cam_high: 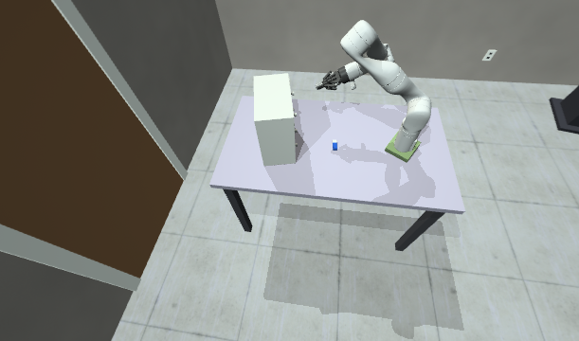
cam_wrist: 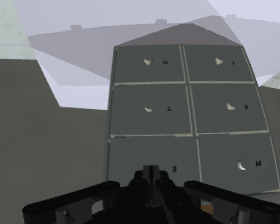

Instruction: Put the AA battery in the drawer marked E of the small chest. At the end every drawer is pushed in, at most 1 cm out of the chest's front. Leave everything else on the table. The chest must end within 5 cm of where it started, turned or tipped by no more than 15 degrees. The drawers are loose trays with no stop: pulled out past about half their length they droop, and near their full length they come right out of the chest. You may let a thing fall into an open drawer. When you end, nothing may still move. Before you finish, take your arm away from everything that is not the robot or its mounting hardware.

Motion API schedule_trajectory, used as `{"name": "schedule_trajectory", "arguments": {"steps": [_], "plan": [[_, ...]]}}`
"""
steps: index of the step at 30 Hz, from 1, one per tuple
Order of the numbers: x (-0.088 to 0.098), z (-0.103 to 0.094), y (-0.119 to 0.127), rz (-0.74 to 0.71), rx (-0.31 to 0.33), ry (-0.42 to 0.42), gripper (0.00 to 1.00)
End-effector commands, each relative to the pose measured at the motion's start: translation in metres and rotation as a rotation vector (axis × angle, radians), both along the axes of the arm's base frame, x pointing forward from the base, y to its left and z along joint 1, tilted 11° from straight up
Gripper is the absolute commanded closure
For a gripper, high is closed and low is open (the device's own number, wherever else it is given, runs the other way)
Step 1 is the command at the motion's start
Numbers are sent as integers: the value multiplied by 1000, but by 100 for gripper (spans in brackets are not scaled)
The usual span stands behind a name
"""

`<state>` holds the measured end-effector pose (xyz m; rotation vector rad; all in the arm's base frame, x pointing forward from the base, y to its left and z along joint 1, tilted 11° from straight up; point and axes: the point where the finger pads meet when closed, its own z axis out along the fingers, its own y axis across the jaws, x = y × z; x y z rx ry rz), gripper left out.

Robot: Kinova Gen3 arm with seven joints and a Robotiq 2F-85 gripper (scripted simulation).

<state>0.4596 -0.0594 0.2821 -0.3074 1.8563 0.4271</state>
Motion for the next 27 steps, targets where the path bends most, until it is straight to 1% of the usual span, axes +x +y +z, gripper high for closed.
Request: {"name": "schedule_trajectory", "arguments": {"steps": [1,13,15,27], "plan": [[0,7,2,12,-13,6,100],[-11,20,-5,35,-85,161,100],[-11,20,-5,35,-85,161,100],[-25,34,-13,62,-170,343,100]]}}
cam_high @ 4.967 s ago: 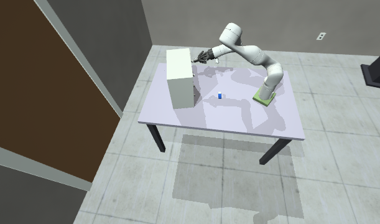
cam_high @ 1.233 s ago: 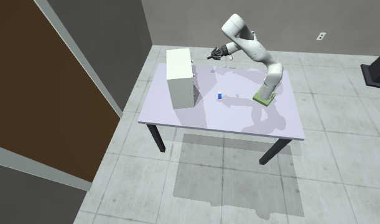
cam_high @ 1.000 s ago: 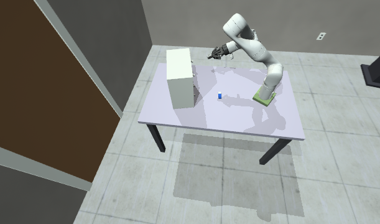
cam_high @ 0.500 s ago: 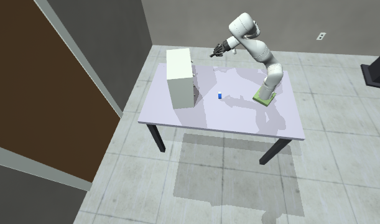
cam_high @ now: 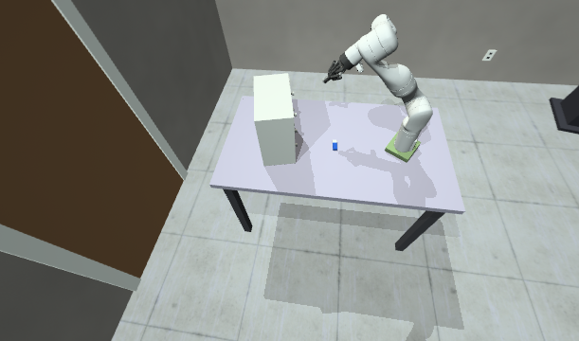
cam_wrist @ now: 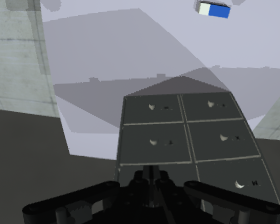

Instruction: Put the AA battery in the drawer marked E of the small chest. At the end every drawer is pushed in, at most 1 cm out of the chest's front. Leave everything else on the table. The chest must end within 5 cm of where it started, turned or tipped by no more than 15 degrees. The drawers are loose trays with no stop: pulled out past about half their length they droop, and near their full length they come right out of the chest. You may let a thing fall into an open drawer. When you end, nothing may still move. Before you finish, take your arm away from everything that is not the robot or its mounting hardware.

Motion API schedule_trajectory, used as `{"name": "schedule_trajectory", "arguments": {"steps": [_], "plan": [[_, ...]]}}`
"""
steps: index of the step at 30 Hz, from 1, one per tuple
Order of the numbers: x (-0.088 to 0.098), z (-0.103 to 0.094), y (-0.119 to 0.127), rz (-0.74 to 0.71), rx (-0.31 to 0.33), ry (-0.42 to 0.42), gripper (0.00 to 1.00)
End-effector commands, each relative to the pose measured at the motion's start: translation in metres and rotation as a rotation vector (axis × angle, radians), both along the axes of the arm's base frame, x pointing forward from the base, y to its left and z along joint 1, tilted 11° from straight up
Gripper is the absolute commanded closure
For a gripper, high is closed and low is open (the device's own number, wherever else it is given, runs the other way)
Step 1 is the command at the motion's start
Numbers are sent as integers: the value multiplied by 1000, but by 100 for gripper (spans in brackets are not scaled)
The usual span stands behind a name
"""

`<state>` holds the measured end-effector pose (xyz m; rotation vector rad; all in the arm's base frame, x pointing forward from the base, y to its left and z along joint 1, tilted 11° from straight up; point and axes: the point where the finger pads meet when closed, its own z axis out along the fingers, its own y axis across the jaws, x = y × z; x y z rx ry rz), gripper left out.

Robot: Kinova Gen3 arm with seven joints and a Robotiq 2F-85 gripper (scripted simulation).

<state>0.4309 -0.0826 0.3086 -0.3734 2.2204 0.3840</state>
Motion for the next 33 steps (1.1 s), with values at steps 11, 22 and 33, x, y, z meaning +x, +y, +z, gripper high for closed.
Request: {"name": "schedule_trajectory", "arguments": {"steps": [11,22,33], "plan": [[-6,20,3,61,-89,155,100],[-19,34,-5,88,-171,338,100],[-36,53,-15,123,-276,571,100]]}}
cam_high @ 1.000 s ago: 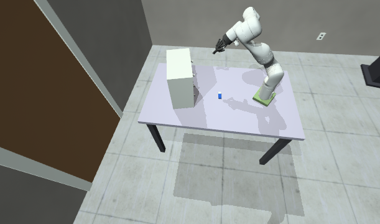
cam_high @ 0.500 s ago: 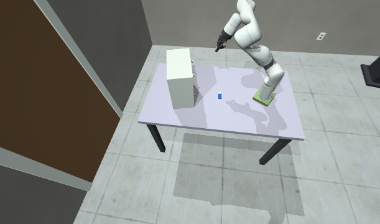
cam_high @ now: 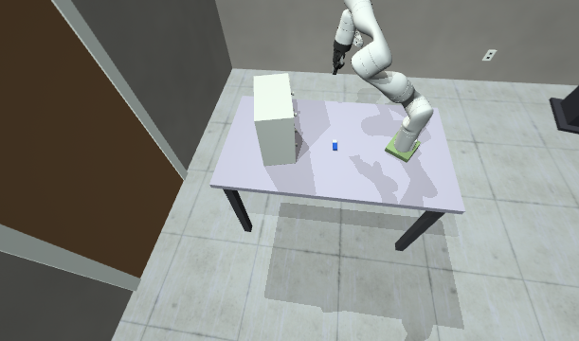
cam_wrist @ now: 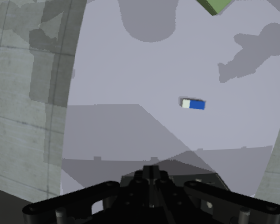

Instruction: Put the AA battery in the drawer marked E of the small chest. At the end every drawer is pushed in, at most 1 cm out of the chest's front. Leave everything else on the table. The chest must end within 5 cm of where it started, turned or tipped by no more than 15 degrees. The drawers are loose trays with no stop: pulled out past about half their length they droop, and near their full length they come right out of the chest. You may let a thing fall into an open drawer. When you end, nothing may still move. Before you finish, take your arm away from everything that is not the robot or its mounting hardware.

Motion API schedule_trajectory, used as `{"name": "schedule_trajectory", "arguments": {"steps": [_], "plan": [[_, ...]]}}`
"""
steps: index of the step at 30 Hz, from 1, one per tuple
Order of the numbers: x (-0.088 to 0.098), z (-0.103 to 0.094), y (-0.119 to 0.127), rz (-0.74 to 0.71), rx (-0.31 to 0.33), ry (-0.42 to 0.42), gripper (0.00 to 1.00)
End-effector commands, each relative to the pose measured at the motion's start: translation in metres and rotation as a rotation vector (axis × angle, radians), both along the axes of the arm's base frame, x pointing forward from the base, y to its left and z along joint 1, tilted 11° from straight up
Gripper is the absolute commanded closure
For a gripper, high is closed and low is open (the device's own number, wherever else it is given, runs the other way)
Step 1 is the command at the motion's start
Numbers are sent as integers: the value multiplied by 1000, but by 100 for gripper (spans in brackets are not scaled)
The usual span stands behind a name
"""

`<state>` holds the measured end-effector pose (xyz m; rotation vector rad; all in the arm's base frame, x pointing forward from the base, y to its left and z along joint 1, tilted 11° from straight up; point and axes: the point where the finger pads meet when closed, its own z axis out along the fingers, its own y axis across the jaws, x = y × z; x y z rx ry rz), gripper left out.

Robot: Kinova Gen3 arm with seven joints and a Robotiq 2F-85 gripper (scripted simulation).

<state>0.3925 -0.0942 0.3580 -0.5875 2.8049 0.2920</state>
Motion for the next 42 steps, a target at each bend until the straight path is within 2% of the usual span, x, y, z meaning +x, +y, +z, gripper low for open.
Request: {"name": "schedule_trajectory", "arguments": {"steps": [1,4,16,42], "plan": [[1,4,-5,13,-31,36,100],[-1,7,-6,19,-48,73,100],[-6,12,-9,28,-78,137,100],[-6,13,-9,29,-81,143,100]]}}
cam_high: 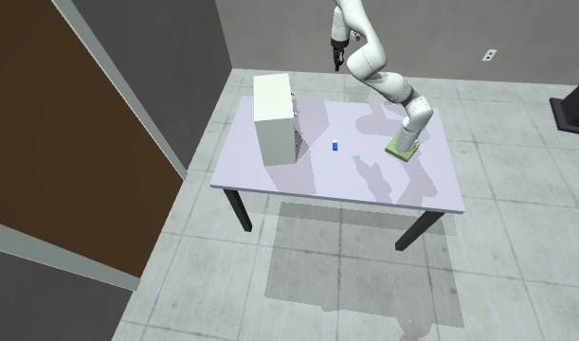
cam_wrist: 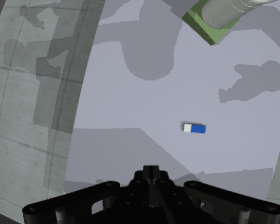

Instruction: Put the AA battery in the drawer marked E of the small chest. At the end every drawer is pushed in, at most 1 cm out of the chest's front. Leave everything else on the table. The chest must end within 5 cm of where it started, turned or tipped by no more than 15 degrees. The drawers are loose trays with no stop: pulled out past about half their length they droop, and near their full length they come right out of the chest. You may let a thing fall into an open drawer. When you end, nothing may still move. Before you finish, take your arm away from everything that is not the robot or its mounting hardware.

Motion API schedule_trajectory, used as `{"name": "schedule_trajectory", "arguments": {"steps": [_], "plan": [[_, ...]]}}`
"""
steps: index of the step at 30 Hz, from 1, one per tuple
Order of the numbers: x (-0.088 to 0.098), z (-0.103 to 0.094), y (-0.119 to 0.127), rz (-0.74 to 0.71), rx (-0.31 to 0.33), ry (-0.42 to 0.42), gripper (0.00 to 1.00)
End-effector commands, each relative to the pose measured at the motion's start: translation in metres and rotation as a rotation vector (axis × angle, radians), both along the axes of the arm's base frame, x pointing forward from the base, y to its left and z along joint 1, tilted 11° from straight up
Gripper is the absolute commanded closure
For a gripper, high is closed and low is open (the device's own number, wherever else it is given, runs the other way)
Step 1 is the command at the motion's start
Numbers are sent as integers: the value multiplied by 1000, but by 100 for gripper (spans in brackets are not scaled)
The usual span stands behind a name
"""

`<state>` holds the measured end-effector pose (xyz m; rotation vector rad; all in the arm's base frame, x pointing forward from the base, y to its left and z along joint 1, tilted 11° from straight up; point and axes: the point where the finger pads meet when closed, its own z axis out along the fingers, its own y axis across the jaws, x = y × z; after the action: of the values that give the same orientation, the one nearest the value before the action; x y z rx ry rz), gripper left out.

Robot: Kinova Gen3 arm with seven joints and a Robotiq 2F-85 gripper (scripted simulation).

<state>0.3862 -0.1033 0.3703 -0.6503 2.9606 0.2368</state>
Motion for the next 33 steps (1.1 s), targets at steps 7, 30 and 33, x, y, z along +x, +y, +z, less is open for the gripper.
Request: {"name": "schedule_trajectory", "arguments": {"steps": [7,30,33], "plan": [[0,1,0,0,0,-1,0],[0,1,0,0,0,-1,0],[0,1,0,0,0,-1,0]]}}
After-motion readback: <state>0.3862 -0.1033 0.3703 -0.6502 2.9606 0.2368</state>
